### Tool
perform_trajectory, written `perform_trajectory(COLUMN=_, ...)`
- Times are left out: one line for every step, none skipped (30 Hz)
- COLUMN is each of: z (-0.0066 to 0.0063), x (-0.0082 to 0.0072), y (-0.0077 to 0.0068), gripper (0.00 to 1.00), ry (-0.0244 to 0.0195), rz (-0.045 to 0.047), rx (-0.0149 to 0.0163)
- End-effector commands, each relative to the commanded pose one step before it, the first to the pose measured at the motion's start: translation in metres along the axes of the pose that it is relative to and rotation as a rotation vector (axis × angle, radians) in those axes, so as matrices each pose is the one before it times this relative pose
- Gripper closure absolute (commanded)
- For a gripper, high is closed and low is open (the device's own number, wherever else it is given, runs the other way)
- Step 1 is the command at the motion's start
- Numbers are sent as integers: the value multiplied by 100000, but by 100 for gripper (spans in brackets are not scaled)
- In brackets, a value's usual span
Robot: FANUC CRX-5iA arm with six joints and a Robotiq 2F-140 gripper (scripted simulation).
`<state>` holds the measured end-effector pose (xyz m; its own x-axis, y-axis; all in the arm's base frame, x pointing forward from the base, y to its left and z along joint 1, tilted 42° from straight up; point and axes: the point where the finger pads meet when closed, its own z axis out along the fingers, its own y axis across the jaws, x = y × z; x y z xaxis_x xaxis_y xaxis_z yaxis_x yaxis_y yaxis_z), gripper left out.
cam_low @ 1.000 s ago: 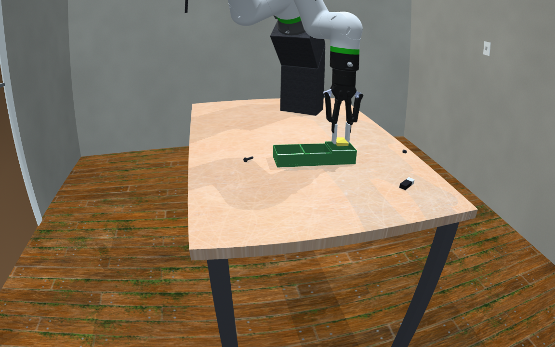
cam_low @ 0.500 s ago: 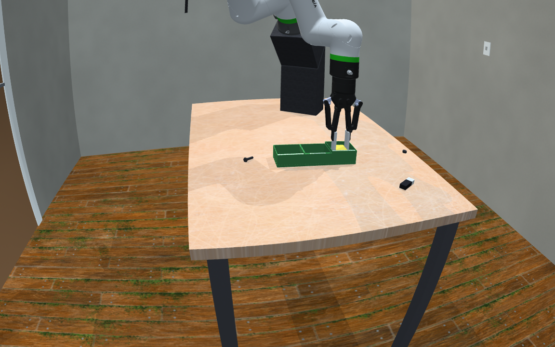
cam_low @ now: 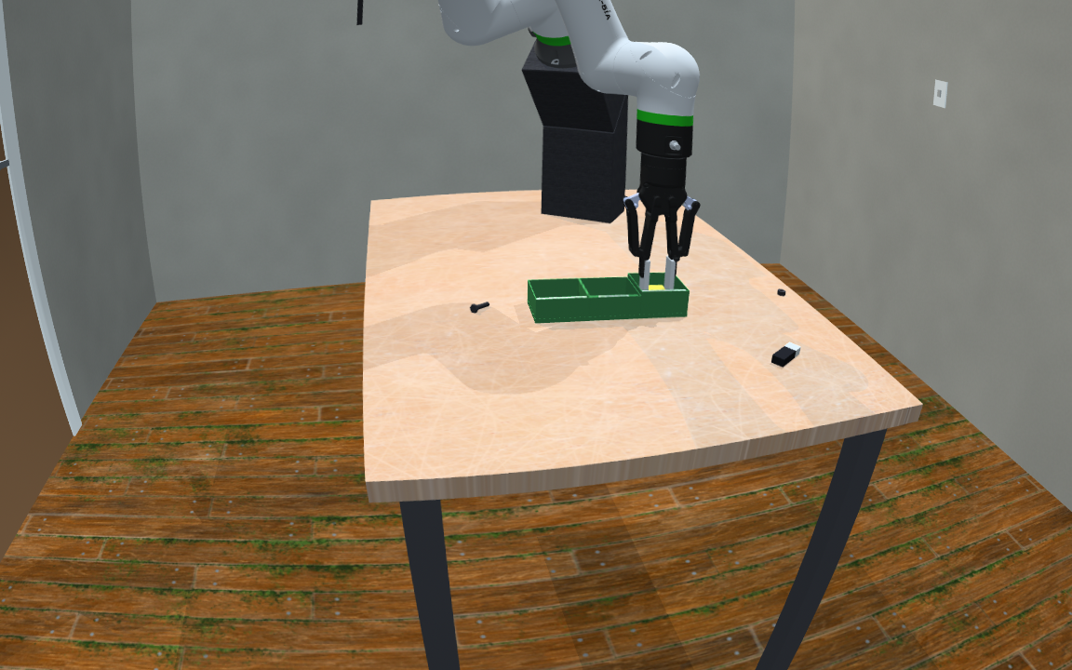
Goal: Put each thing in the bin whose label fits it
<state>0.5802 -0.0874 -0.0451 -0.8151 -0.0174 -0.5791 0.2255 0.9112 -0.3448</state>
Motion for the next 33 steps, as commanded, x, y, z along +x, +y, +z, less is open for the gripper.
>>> perform_trajectory(z=-9, x=-6, y=9, gripper=65, ry=-12, rz=1, rx=-18)
perform_trajectory(z=0, x=0, y=0, gripper=65, ry=0, rz=0, rx=0)
perform_trajectory(z=0, x=0, y=0, gripper=65, ry=0, rz=0, rx=0)
perform_trajectory(z=0, x=0, y=0, gripper=65, ry=0, rz=0, rx=0)
perform_trajectory(z=0, x=0, y=0, gripper=65, ry=0, rz=0, rx=0)
perform_trajectory(z=0, x=0, y=0, gripper=65, ry=0, rz=0, rx=0)
perform_trajectory(z=0, x=0, y=0, gripper=65, ry=0, rz=0, rx=0)
perform_trajectory(z=0, x=0, y=0, gripper=65, ry=0, rz=0, rx=0)
perform_trajectory(z=0, x=0, y=0, gripper=65, ry=0, rz=0, rx=0)
perform_trajectory(z=0, x=0, y=0, gripper=65, ry=0, rz=0, rx=0)
perform_trajectory(z=0, x=0, y=0, gripper=65, ry=0, rz=0, rx=0)
perform_trajectory(z=0, x=0, y=0, gripper=65, ry=0, rz=0, rx=0)
perform_trajectory(z=0, x=0, y=0, gripper=65, ry=0, rz=0, rx=0)
perform_trajectory(z=0, x=0, y=0, gripper=65, ry=0, rz=0, rx=0)
perform_trajectory(z=0, x=0, y=0, gripper=65, ry=0, rz=0, rx=0)
perform_trajectory(z=0, x=0, y=0, gripper=65, ry=0, rz=0, rx=0)
perform_trajectory(z=0, x=0, y=0, gripper=65, ry=0, rz=0, rx=0)
perform_trajectory(z=0, x=0, y=0, gripper=65, ry=0, rz=0, rx=0)
perform_trajectory(z=-133, x=0, y=0, gripper=65, ry=0, rz=0, rx=0)
perform_trajectory(z=-133, x=0, y=0, gripper=65, ry=0, rz=0, rx=0)
perform_trajectory(z=-133, x=0, y=0, gripper=65, ry=0, rz=0, rx=0)
perform_trajectory(z=-133, x=0, y=0, gripper=65, ry=0, rz=0, rx=0)
perform_trajectory(z=-133, x=0, y=0, gripper=65, ry=0, rz=0, rx=0)
perform_trajectory(z=-133, x=0, y=0, gripper=65, ry=0, rz=0, rx=0)
perform_trajectory(z=-133, x=0, y=0, gripper=65, ry=0, rz=0, rx=0)
perform_trajectory(z=-133, x=0, y=0, gripper=65, ry=0, rz=0, rx=0)
perform_trajectory(z=-133, x=0, y=0, gripper=65, ry=0, rz=0, rx=0)
perform_trajectory(z=-133, x=0, y=0, gripper=65, ry=0, rz=0, rx=0)
perform_trajectory(z=0, x=0, y=0, gripper=65, ry=0, rz=0, rx=0)
perform_trajectory(z=0, x=0, y=0, gripper=65, ry=0, rz=0, rx=0)
perform_trajectory(z=-133, x=0, y=0, gripper=65, ry=0, rz=0, rx=0)
perform_trajectory(z=-133, x=0, y=0, gripper=65, ry=0, rz=0, rx=0)
perform_trajectory(z=-133, x=0, y=0, gripper=65, ry=0, rz=0, rx=0)
